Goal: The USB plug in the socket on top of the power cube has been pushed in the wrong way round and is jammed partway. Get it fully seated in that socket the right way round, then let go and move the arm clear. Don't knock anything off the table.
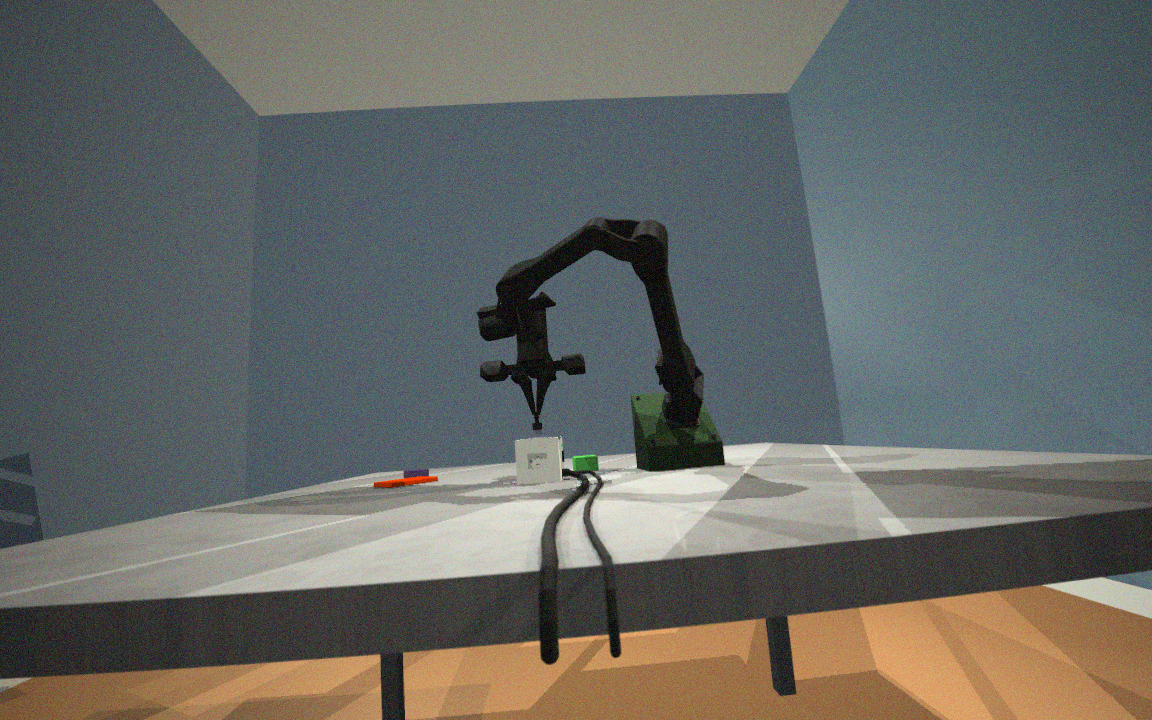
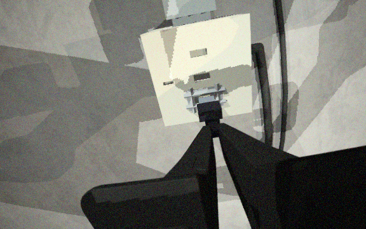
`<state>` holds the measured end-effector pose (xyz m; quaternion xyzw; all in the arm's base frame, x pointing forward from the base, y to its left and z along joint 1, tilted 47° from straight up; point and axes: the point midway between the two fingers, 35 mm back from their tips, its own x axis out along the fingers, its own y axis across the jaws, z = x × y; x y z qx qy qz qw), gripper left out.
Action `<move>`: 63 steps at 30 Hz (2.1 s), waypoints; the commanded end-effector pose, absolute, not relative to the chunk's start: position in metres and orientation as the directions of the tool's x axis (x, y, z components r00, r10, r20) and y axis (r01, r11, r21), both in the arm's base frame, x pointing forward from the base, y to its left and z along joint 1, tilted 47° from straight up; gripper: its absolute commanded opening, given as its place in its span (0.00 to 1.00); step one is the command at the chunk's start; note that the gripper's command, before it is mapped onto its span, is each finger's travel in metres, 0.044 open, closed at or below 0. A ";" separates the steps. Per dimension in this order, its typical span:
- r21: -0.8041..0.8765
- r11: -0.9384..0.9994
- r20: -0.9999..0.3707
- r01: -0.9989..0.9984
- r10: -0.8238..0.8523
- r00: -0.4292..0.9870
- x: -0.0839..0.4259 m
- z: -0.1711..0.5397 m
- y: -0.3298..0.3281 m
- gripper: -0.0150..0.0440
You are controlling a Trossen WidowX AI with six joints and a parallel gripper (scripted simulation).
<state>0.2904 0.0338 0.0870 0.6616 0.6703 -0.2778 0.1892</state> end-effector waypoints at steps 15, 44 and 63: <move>-0.124 -0.034 -0.618 0.992 0.785 -0.050 0.291 0.086 0.036 0.25; -0.124 -0.034 -0.618 0.992 0.785 -0.050 0.291 0.083 0.038 0.25; -0.124 -0.034 -0.618 0.992 0.785 -0.050 0.290 0.082 0.040 0.25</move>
